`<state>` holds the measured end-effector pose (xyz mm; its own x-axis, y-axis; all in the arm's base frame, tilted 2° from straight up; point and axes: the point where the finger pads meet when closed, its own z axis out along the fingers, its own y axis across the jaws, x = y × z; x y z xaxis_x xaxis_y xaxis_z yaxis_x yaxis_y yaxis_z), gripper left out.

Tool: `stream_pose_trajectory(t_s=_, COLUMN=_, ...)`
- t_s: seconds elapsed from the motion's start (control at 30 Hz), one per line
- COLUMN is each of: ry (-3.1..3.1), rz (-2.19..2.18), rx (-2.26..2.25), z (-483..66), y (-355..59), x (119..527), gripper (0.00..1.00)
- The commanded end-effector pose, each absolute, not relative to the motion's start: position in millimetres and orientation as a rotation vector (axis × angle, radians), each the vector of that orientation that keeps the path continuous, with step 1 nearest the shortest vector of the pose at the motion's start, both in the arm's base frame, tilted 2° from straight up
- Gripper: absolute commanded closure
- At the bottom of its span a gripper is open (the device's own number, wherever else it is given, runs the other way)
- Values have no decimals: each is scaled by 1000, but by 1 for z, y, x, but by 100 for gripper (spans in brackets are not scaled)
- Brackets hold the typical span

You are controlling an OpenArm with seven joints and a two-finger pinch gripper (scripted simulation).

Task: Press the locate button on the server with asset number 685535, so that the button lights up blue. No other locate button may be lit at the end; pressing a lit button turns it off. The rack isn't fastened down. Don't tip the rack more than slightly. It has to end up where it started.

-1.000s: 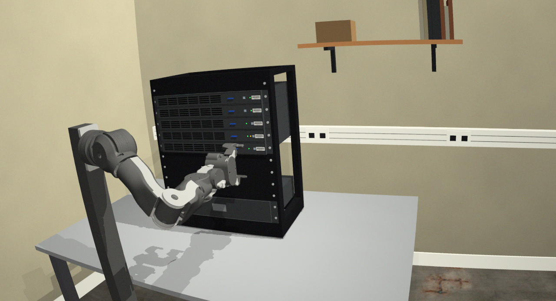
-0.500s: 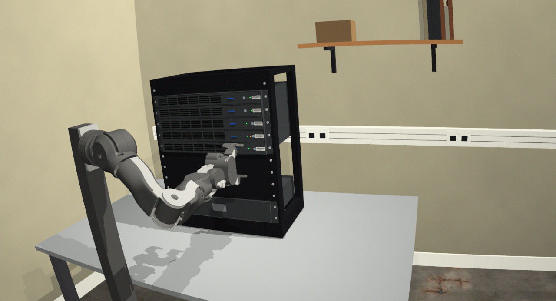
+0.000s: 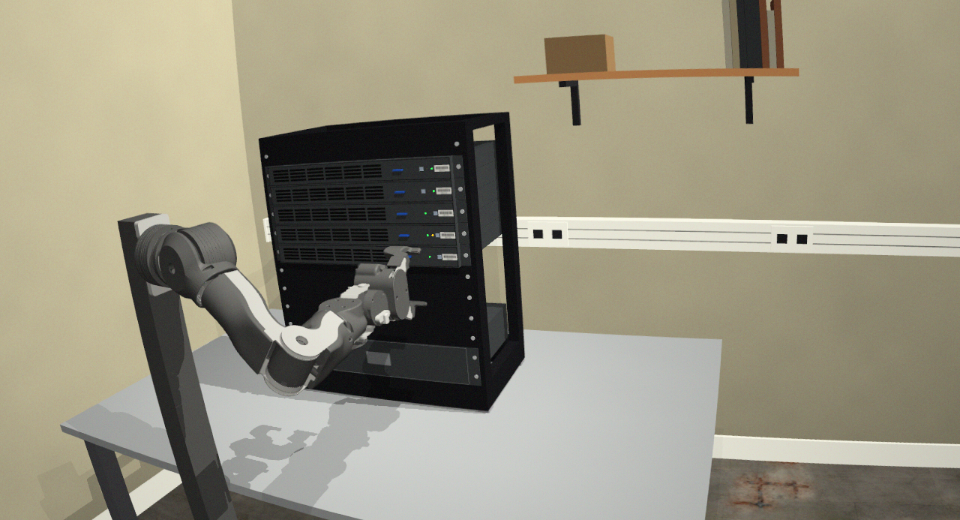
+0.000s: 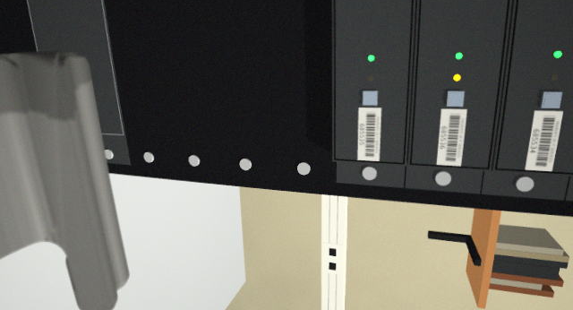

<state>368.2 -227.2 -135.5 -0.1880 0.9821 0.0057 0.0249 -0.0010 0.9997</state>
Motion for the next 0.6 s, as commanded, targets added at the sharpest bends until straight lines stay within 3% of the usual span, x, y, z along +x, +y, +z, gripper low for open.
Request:
stream_pose_trajectory(t_s=0.0, ry=1365, rz=1343, rx=1133, z=-136, y=-226, x=368, gripper=40)
stream_pose_trajectory(t_s=0.03, ry=1365, rz=1343, rx=1133, z=-136, y=-226, x=368, gripper=100)
stream_pose_trajectory(t_s=0.57, ry=1365, rz=1343, rx=1133, z=-136, y=-226, x=368, gripper=100)
